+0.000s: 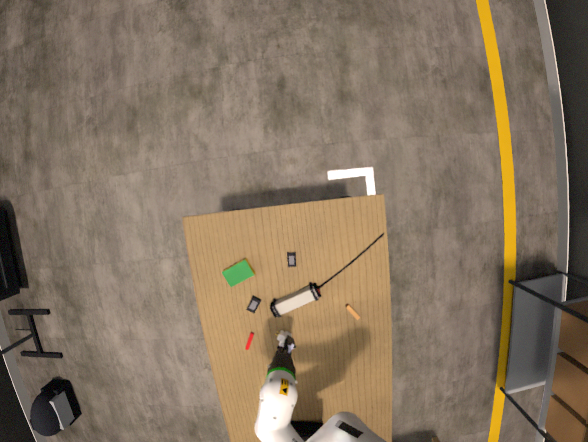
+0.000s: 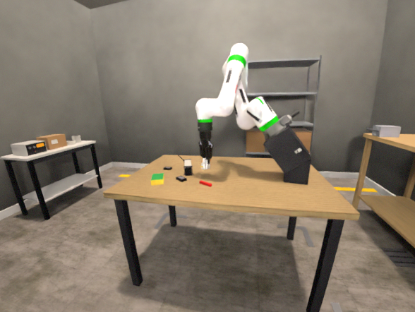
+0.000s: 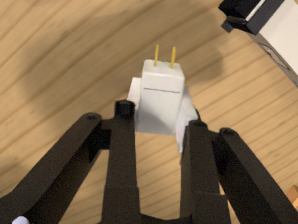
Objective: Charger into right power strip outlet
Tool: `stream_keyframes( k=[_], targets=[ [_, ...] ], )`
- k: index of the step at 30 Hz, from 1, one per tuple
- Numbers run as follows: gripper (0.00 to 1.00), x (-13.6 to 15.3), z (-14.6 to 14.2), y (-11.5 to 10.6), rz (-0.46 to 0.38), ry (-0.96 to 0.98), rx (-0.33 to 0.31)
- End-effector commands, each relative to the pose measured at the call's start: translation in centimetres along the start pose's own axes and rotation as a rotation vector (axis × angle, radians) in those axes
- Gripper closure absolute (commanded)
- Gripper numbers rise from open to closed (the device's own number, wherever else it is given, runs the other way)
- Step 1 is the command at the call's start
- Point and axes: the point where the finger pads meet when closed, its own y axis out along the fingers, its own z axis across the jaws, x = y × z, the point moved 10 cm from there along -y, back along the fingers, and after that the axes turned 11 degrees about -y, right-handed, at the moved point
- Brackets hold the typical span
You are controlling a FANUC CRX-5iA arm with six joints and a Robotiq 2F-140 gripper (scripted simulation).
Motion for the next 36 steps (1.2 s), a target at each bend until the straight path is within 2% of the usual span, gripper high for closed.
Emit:
stream_keyframes(
  k=[1, 3, 5, 7, 13, 36],
  targets=[
    [0.9, 0.0, 0.0, 0.0, 0.001, 0.0, 0.001],
    [0.9, 0.3, 0.5, 0.0, -0.002, 0.024, -0.002],
    [0.9, 1.9, 2.7, 0.2, -0.009, 0.136, -0.011],
    [0.9, 4.5, 6.1, 0.3, -0.011, 0.309, -0.015],
    [0.9, 8.2, 10.4, 0.0, 0.001, 0.524, 0.001],
    [0.9, 8.2, 10.4, 0.8, 0.001, 0.524, 0.001]
  ],
)
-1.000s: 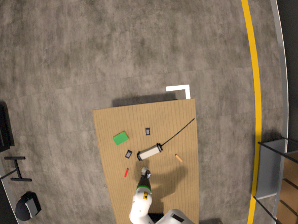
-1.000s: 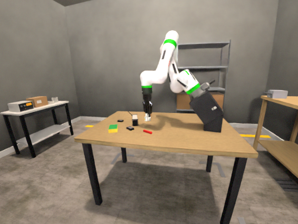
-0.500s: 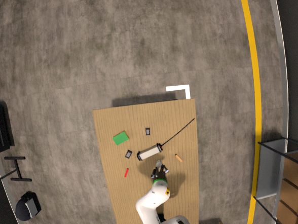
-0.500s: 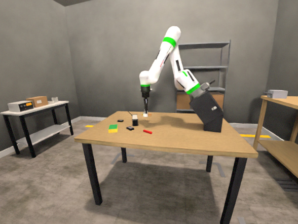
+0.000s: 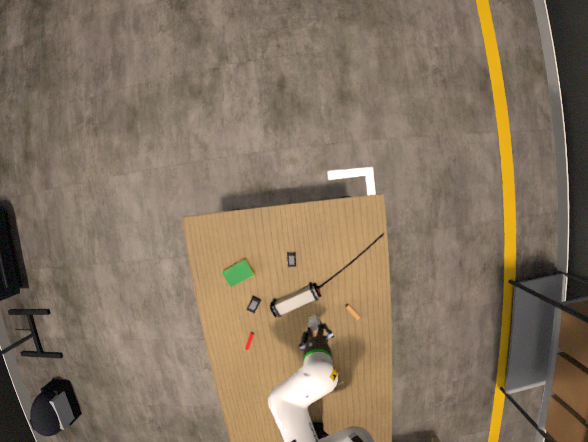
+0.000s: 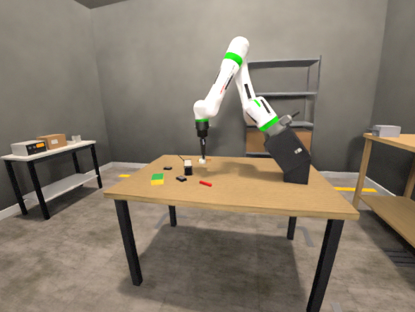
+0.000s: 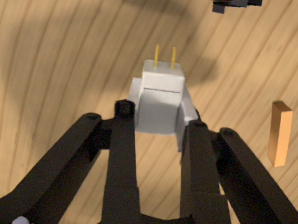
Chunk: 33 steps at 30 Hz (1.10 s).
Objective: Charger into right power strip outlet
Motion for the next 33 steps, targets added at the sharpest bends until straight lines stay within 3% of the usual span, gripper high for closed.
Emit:
stream_keyframes(
  k=[1, 33],
  targets=[
    [0.9, 0.0, 0.0, 0.2, 0.001, 0.0, 0.001],
    [0.9, 0.0, 0.1, 2.8, 0.001, 0.0, 0.001]
  ],
)
